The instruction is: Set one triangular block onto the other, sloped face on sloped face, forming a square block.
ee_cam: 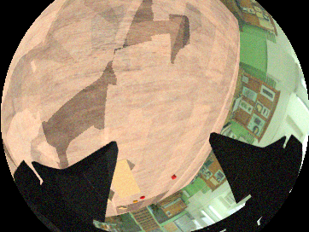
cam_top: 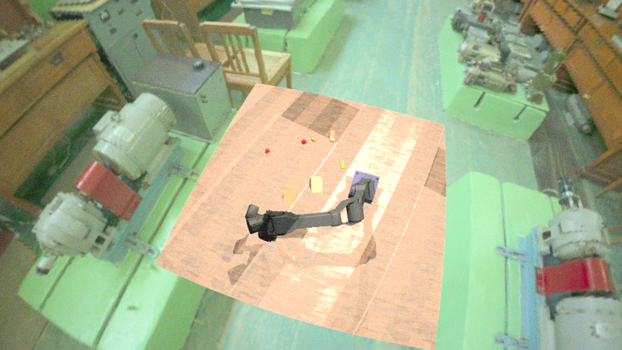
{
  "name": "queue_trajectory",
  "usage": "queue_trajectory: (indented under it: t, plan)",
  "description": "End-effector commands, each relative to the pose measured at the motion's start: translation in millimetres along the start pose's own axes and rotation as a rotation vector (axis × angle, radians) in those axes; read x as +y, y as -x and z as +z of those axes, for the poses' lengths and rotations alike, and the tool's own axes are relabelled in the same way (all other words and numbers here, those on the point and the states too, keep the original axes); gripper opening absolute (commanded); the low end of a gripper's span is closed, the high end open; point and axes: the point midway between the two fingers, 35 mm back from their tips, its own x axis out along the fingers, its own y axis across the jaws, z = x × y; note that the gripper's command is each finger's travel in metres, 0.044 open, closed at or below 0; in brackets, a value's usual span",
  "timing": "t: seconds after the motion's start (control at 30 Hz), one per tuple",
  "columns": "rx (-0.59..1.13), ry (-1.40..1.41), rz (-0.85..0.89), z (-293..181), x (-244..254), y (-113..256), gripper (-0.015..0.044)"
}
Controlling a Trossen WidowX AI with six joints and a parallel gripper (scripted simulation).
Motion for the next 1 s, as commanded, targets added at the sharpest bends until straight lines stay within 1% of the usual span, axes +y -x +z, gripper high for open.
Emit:
queue_trajectory:
  t: [0.0, 0.17, 0.33, 0.43, 0.53, 0.73, 0.8, 0.97]
  plan:
    - [0.113, -0.270, 0.128, -63, 5, -30, 0.0440]
    - [0.257, -0.700, 0.279, -147, 20, -50, 0.0440]
    - [0.394, -1.194, 0.429, -223, 48, -55, 0.0440]
    - [0.469, -1.511, 0.521, -261, 70, -51, 0.0440]
    - [0.547, -1.886, 0.638, -297, 95, -42, 0.0440]
    - [0.667, -2.595, 0.924, -342, 138, -19, 0.0440]
    - [0.678, -2.668, 0.962, -345, 142, -16, 0.0440]
    - [0.678, -2.668, 0.962, -345, 142, -16, 0.0440]
